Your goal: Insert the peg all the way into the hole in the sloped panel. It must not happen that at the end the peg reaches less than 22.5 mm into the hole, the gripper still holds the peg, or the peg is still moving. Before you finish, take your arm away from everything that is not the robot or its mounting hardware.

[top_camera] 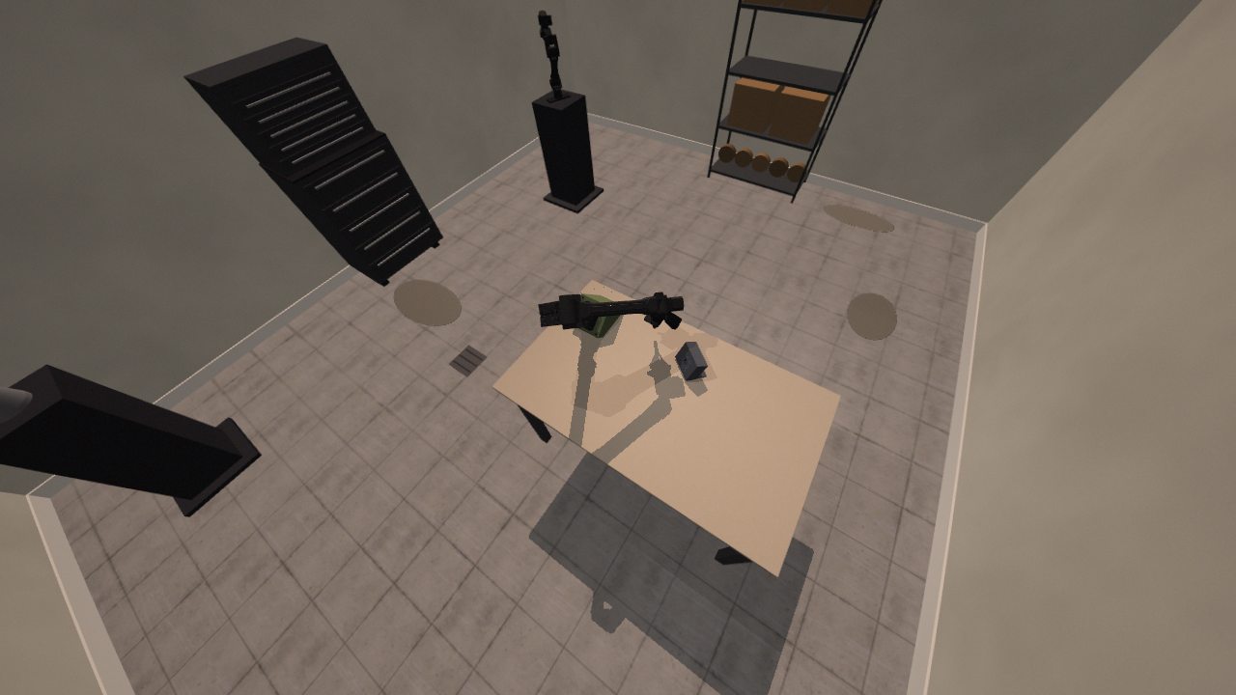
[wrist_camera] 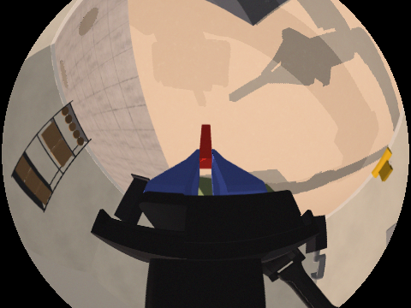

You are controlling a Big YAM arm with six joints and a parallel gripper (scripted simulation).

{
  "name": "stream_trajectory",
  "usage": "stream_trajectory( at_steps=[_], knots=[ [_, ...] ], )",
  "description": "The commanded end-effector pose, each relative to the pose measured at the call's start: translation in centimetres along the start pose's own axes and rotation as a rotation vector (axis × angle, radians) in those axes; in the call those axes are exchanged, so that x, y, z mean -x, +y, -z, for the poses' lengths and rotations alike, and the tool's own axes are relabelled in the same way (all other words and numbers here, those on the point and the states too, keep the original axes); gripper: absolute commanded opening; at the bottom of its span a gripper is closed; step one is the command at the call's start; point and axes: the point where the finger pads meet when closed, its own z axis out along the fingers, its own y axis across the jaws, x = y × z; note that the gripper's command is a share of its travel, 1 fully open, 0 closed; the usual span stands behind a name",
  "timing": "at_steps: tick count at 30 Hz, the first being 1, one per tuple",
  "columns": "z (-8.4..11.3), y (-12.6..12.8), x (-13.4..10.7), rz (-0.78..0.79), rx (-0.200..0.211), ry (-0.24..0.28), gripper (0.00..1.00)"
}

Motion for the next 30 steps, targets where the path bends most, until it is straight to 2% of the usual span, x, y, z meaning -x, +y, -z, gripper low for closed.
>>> stream_trajectory(
  at_steps=[1, 4, 5, 7, 19, 21, 22, 24, 30],
  knots=[
    [0.0, -0.5, 0.6, -0.011, 0.044, -0.009, 0.00],
    [0.0, -0.6, 0.6, -0.016, 0.055, -0.008, 0.00],
    [0.5, -0.3, 1.5, -0.027, 0.076, -0.019, 0.00],
    [-0.1, -0.8, 0.9, -0.031, 0.086, -0.004, 0.00],
    [-0.1, -1.6, 1.9, -0.089, 0.210, 0.000, 0.00],
    [-0.1, -1.6, 1.9, -0.089, 0.210, 0.000, 0.00],
    [0.5, -1.5, 2.8, -0.099, 0.230, -0.014, 0.00],
    [-0.1, -1.8, 2.2, -0.103, 0.241, -0.001, 0.00],
    [0.0, -2.3, 2.8, -0.131, 0.302, -0.007, 0.00]
  ],
)
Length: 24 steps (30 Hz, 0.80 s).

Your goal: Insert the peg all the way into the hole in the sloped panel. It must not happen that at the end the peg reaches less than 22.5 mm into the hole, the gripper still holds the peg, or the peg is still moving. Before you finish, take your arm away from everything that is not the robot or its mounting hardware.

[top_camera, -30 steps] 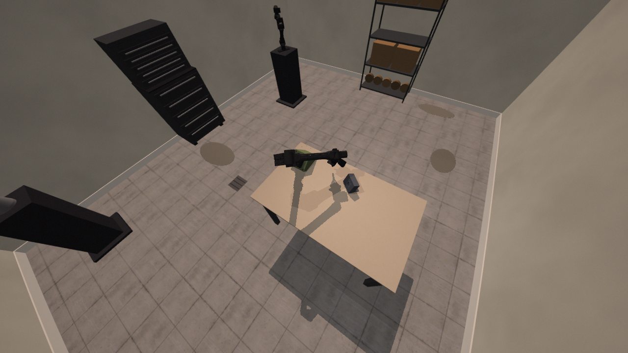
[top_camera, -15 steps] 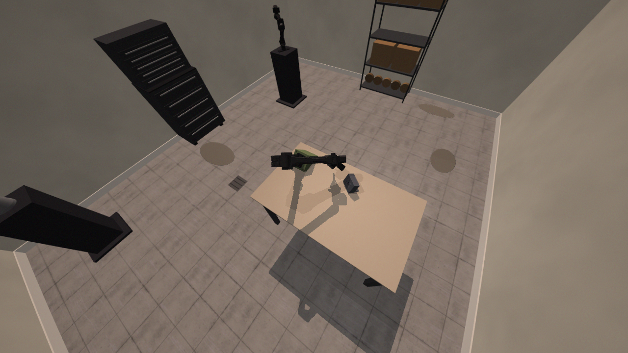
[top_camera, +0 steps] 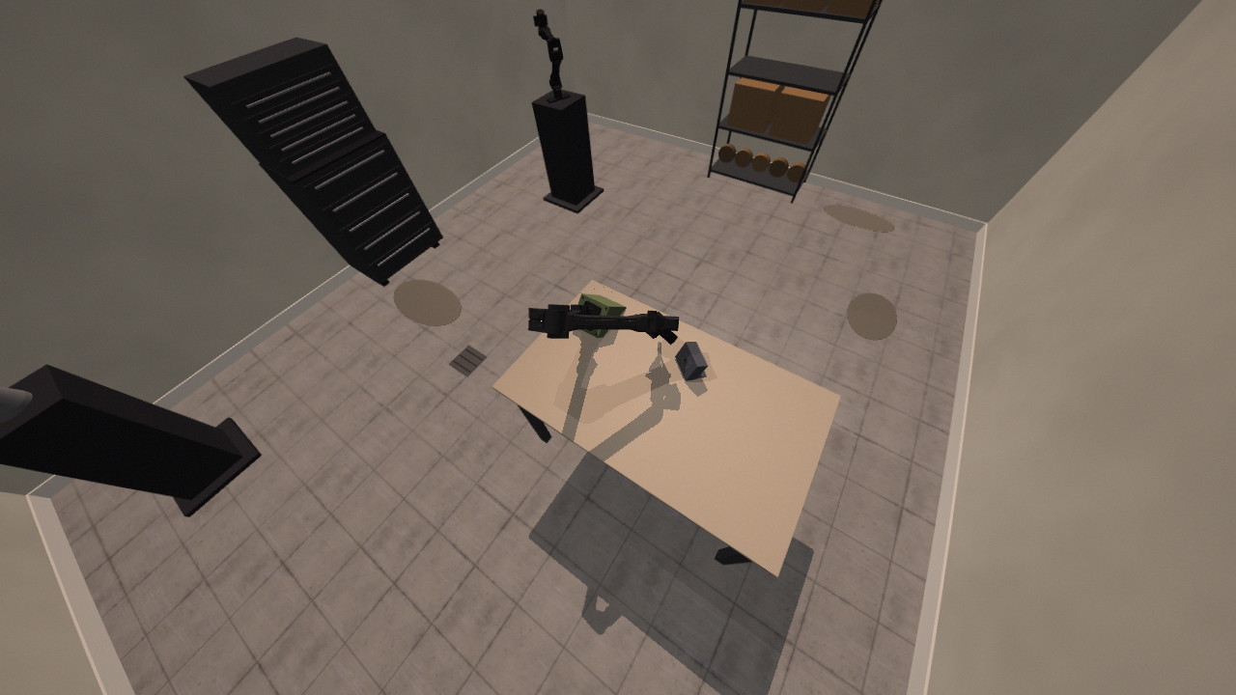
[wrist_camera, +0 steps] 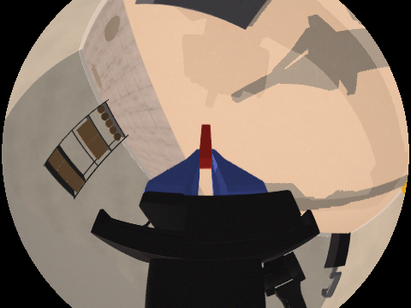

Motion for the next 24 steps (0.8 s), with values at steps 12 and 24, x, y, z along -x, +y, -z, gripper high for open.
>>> stream_trajectory(
  at_steps=[12, 24],
  knots=[
    [1.1, -1.1, 1.6, -0.035, 0.132, -0.039, 0.00],
    [1.7, -2.0, 2.9, -0.076, 0.239, -0.071, 0.00]
  ],
)
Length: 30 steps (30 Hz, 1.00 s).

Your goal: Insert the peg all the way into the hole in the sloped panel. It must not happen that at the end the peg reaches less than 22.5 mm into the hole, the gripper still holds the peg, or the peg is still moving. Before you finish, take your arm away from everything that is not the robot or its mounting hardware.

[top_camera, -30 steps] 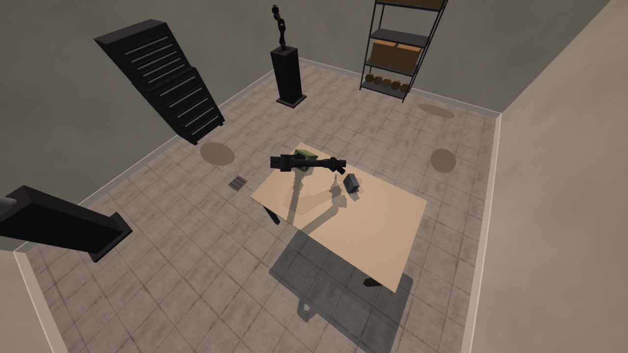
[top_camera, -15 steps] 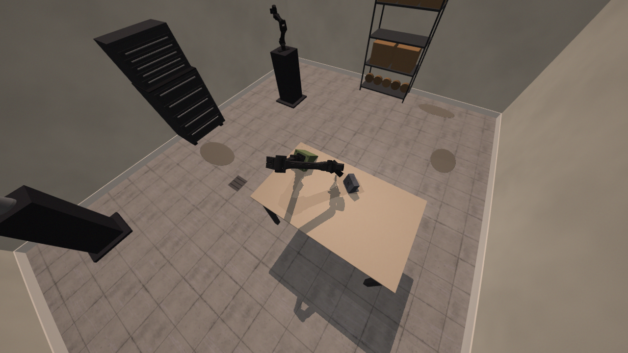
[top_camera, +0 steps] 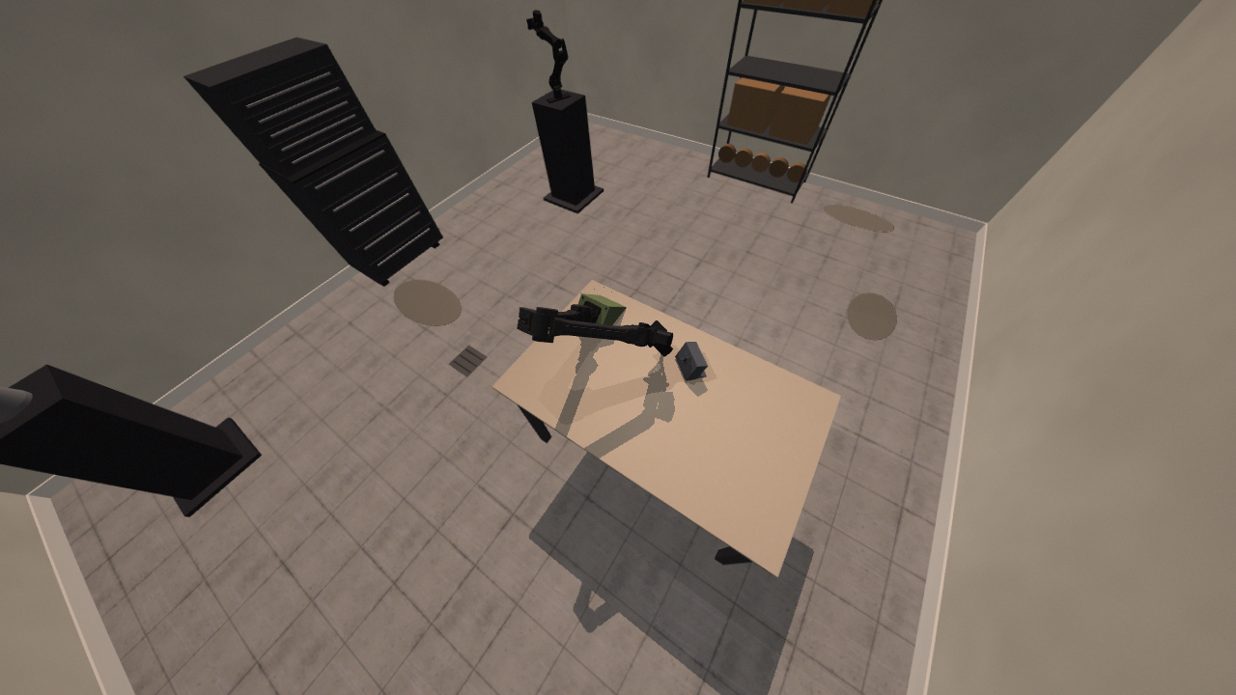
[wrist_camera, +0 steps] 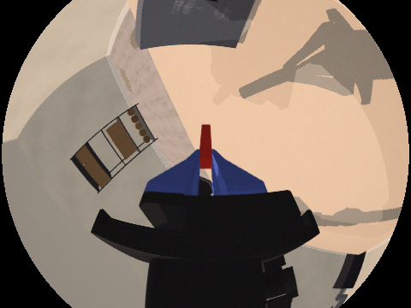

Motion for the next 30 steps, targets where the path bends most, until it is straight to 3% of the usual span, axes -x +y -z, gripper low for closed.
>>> stream_trajectory(
  at_steps=[1, 2, 16, 18, 19, 30],
  knots=[
    [0.2, -0.3, 0.5, 0.011, 0.022, -0.023, 0.00],
    [0.8, 0.1, 1.4, 0.007, 0.041, -0.042, 0.00],
    [1.6, -1.4, 2.4, -0.033, 0.161, -0.087, 0.00],
    [1.6, -1.4, 2.4, -0.033, 0.161, -0.087, 0.00],
    [2.2, -1.1, 3.4, -0.036, 0.178, -0.108, 0.00],
    [2.9, -2.5, 4.0, -0.060, 0.265, -0.153, 0.00]
  ],
)
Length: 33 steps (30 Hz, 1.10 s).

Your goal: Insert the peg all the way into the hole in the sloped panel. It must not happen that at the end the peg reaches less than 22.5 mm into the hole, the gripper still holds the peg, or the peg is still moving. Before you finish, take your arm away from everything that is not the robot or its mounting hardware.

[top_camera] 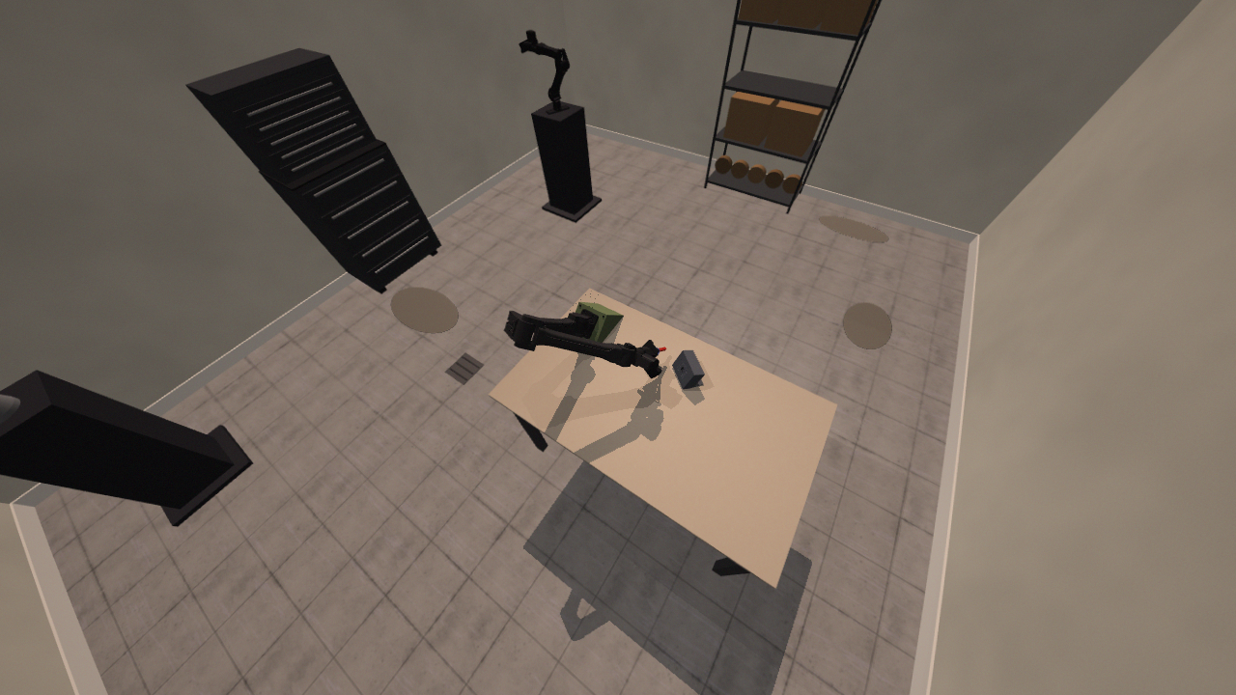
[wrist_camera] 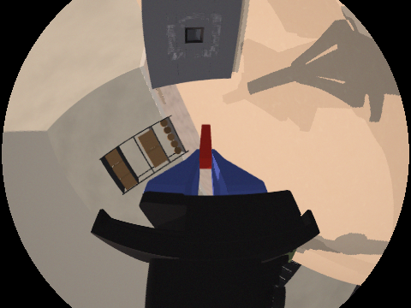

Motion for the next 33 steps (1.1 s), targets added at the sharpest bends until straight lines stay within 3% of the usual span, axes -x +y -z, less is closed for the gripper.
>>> stream_trajectory(
  at_steps=[1, 5, 6, 8, 20, 22, 23, 25, 33],
  knots=[
    [0.7, -0.4, 0.8, 0.015, 0.033, -0.044, 0.00],
    [0.9, -0.6, 1.1, 0.012, 0.049, -0.056, 0.00],
    [1.5, -0.2, 2.1, 0.014, 0.065, -0.079, 0.00],
    [1.3, -0.7, 1.5, 0.008, 0.074, -0.075, 0.00],
    [3.1, -1.6, 3.2, -0.001, 0.165, -0.159, 0.00],
    [3.1, -1.6, 3.2, -0.001, 0.165, -0.159, 0.00],
    [3.7, -1.3, 4.2, 0.003, 0.179, -0.183, 0.00],
    [3.6, -1.8, 3.6, -0.001, 0.187, -0.181, 0.00],
    [5.0, -2.5, 4.7, 0.001, 0.241, -0.246, 0.00]
  ],
)
